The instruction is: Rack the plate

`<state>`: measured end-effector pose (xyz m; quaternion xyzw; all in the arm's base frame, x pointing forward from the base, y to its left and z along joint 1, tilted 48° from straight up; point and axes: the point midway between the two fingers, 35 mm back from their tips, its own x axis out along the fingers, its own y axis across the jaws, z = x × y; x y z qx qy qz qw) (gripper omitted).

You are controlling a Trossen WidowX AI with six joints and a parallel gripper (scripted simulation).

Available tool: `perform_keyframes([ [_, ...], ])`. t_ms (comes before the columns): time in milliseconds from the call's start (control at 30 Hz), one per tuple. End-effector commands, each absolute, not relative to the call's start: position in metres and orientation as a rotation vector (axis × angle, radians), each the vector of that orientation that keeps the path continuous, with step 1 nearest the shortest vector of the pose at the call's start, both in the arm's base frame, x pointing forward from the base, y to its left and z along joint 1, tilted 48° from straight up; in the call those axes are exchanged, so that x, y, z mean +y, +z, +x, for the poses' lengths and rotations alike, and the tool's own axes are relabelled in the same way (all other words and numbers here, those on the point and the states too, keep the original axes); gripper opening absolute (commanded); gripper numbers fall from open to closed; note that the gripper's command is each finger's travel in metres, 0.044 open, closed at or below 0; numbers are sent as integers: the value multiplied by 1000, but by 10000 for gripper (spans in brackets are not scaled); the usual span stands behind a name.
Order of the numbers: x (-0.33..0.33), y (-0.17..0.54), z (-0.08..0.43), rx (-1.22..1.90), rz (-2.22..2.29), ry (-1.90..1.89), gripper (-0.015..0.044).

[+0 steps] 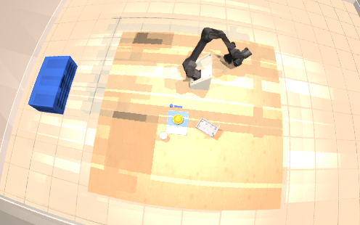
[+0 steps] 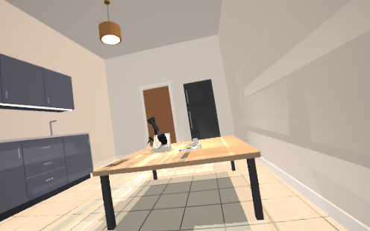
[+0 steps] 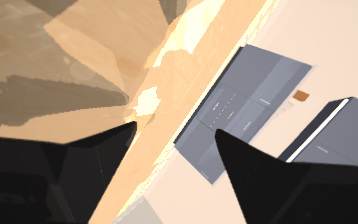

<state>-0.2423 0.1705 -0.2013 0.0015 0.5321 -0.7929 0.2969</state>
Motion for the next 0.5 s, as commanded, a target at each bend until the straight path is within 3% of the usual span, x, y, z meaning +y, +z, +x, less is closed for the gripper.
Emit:
perform_keyframes([
  [0,171,-201,-242,1412,9,-2110,400],
  [467,222,-193,-207,1249,324,-2277,400],
])
